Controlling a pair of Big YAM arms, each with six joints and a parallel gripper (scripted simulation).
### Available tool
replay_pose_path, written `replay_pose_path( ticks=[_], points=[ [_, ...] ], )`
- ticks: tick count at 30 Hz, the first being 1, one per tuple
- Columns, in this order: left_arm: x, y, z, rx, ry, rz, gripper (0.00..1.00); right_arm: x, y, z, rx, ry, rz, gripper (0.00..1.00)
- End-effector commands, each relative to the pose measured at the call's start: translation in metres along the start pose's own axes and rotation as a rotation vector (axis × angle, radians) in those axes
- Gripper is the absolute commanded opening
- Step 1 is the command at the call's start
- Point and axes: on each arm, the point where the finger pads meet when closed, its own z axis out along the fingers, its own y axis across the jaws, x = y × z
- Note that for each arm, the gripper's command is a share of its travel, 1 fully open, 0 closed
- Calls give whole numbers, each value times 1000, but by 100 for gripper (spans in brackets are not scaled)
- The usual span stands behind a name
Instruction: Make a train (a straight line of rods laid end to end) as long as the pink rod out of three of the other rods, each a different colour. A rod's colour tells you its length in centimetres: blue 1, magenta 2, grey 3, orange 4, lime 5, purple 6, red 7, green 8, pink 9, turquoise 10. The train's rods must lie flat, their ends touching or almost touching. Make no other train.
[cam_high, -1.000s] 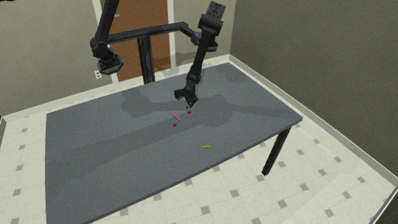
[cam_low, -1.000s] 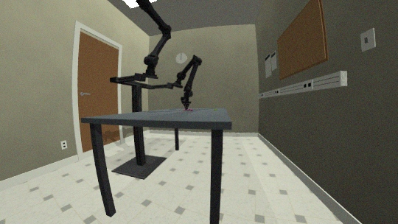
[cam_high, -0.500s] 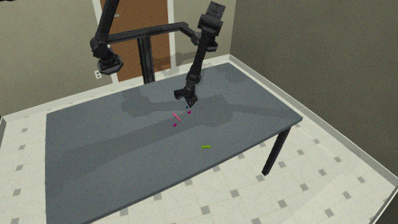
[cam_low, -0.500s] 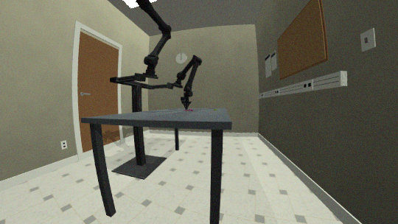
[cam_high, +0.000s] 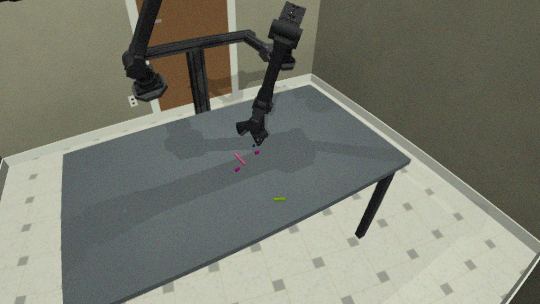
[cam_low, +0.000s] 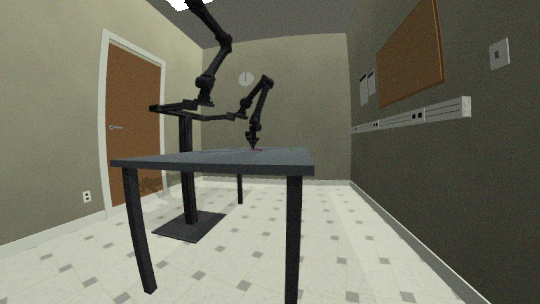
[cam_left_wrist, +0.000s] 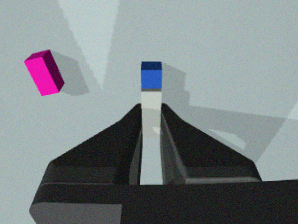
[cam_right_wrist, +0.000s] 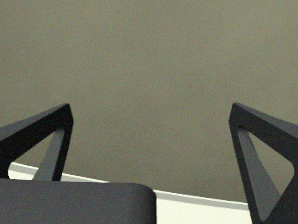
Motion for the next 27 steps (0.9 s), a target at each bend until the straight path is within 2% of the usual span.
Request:
replay_pose_path(
  ticks=[1, 3, 4, 9, 13, 24, 27],
  points=[
    [-5, -4, 1, -2, -7, 8, 8, -24, -11, -8, 24, -61, 10, 100],
    [-5, -4, 1, -2, -7, 8, 8, -24, -11, -8, 24, -61, 10, 100],
    [-5, -4, 1, -2, -7, 8, 12, -24, -11, -8, 24, -61, 10, 100],
    [-5, -4, 1, -2, -7, 8, 16, -24, -11, -8, 24, -61, 10, 100],
    [-5, -4, 1, -2, -7, 8, 23, -24, -11, -8, 24, -61, 10, 100],
    [-5, -4, 1, -2, -7, 8, 23, -24, -11, -8, 24, -61, 10, 100],
    [-7, 1, -10, -11, -12, 3, 23, -24, -11, -8, 24, -61, 10, 100]
  ],
)
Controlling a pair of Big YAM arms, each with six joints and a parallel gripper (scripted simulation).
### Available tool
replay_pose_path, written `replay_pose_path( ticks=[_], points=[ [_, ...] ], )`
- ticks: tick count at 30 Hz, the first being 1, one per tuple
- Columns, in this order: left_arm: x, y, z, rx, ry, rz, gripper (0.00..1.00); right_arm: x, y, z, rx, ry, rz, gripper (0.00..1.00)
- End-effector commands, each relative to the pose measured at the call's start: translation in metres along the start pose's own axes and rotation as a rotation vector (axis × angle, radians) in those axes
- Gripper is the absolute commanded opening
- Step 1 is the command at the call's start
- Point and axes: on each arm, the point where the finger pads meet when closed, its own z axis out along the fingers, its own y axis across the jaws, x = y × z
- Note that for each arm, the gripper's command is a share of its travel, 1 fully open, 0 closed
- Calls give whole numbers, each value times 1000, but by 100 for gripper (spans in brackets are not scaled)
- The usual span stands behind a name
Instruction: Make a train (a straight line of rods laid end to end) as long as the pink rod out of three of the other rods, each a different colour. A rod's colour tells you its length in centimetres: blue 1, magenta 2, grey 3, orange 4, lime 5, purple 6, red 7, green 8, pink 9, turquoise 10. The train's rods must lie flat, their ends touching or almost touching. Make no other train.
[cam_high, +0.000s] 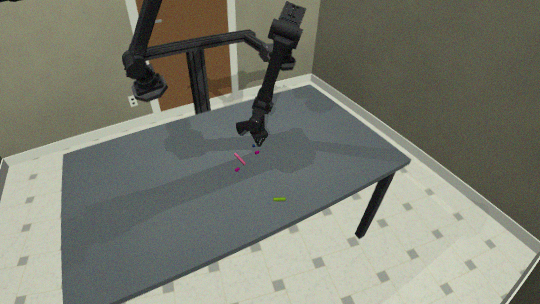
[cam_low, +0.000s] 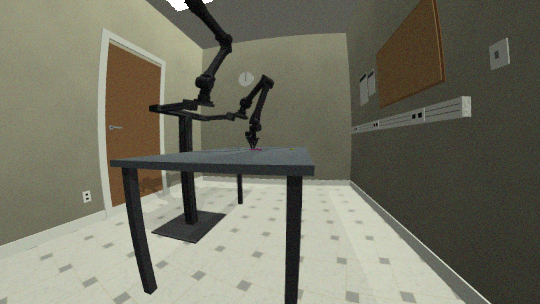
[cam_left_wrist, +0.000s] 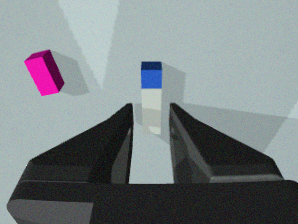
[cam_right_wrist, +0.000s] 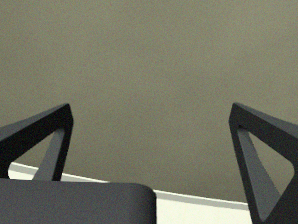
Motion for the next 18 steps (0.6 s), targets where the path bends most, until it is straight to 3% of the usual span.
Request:
replay_pose_path(
  ticks=[1, 7, 18],
  points=[
    [-4, -2, -12, -1, -6, 6, 23, -24, -11, -8, 24, -61, 10, 100],
    [-4, -2, -24, -2, -5, 6, 23, -24, -11, -8, 24, -61, 10, 100],
    [-4, 0, -79, -8, -6, 4, 23, -24, -11, -8, 24, -61, 10, 100]
  ],
)
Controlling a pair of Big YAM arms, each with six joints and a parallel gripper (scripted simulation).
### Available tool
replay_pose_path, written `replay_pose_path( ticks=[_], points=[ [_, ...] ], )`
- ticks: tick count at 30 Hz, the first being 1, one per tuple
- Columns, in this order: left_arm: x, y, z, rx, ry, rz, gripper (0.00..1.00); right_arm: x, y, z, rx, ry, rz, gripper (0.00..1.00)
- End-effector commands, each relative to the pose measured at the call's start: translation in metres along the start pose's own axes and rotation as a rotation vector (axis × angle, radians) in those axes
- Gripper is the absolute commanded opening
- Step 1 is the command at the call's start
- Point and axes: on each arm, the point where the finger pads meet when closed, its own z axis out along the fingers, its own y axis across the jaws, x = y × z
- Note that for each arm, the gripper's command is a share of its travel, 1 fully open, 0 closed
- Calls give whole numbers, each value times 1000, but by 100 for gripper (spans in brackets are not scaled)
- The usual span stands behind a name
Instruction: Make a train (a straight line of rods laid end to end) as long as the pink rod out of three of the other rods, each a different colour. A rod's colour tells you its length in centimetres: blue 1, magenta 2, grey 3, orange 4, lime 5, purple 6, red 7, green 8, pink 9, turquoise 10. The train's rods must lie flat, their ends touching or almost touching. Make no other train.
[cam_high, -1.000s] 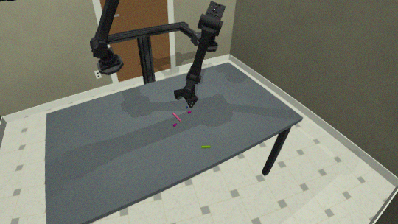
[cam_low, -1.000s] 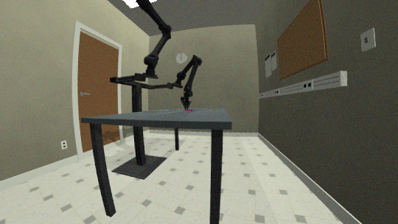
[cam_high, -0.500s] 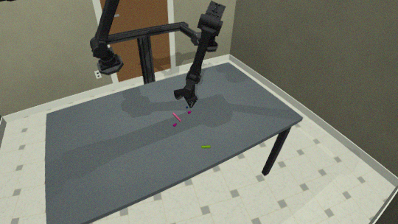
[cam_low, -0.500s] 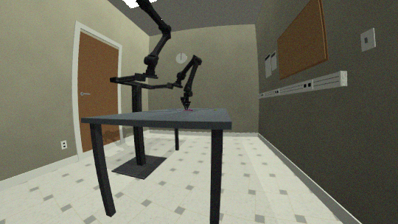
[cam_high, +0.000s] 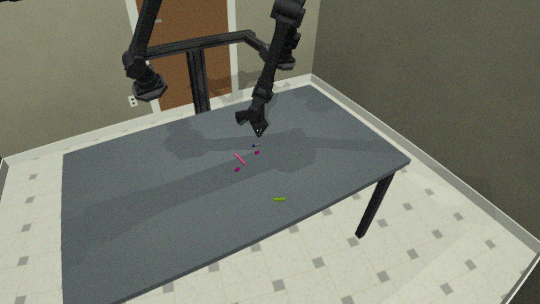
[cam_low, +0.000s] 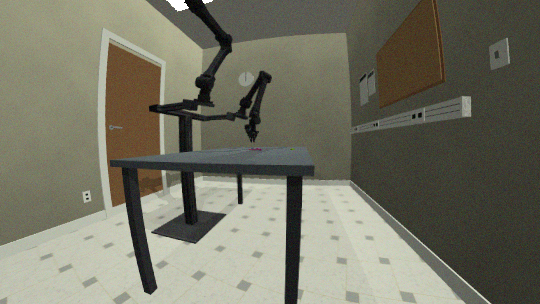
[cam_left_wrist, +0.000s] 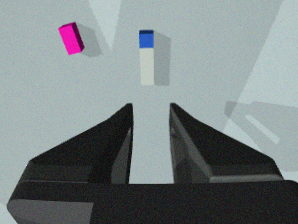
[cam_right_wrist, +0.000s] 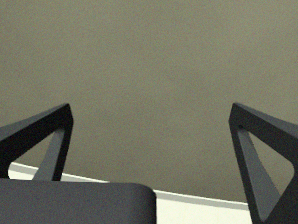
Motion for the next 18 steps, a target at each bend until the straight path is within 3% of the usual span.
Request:
replay_pose_path(
  ticks=[1, 12, 13, 18],
  points=[
    [-5, 3, -25, -10, -3, -5, 23, -24, -11, -8, 24, -61, 10, 100],
    [-5, 3, -39, -11, -5, -6, 23, -24, -11, -8, 24, -61, 10, 100],
    [-6, 6, -39, -14, -7, -6, 100, -24, -11, -8, 24, -61, 10, 100],
    [-7, 7, -39, -15, -8, -5, 100, -24, -11, -8, 24, -61, 10, 100]
  ],
)
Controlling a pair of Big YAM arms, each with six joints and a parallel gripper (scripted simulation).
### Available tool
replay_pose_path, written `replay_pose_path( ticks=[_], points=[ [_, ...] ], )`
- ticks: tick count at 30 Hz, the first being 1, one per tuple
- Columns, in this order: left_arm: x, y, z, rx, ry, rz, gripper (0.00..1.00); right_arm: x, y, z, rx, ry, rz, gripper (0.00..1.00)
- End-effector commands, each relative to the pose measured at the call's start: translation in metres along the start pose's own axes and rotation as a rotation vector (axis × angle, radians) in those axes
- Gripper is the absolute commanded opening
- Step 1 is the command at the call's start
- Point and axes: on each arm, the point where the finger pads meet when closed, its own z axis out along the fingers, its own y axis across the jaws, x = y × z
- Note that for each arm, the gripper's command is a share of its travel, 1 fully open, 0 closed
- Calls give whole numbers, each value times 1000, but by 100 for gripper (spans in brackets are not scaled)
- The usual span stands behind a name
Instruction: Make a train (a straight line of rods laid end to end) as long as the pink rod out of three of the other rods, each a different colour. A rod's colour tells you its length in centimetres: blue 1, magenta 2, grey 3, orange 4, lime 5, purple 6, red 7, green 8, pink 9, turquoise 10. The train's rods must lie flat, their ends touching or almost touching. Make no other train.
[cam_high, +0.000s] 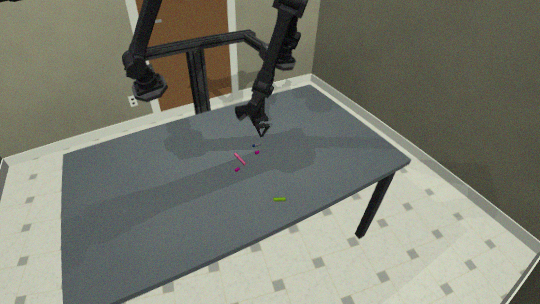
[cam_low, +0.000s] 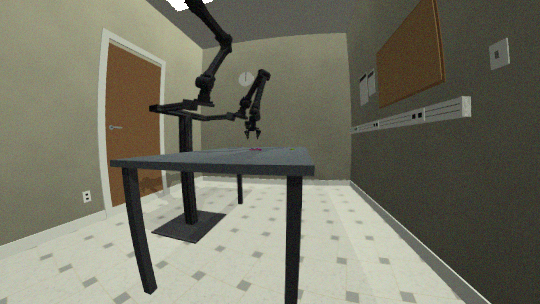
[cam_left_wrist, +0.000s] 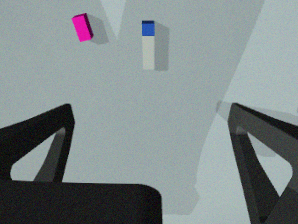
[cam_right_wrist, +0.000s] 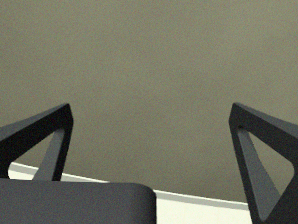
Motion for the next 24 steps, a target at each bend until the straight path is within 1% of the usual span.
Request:
replay_pose_path(
  ticks=[1, 15, 18, 20, 22, 24],
  points=[
    [-7, 6, -10, -17, -9, 2, 100, -24, -11, -8, 24, -61, 10, 100],
    [-7, 6, -10, -18, -9, 2, 100, -24, -11, -8, 24, -61, 10, 100],
    [-6, 18, -7, -19, -9, 2, 100, -24, -11, -8, 24, -61, 10, 100],
    [-6, 18, -7, -19, -9, 2, 100, -24, -11, -8, 24, -61, 10, 100],
    [-4, 16, 7, 10, 12, 17, 100, -24, -11, -8, 24, -61, 10, 100],
    [-13, 35, 12, 11, 8, 32, 100, -24, -11, -8, 24, -61, 10, 100]
  ],
)
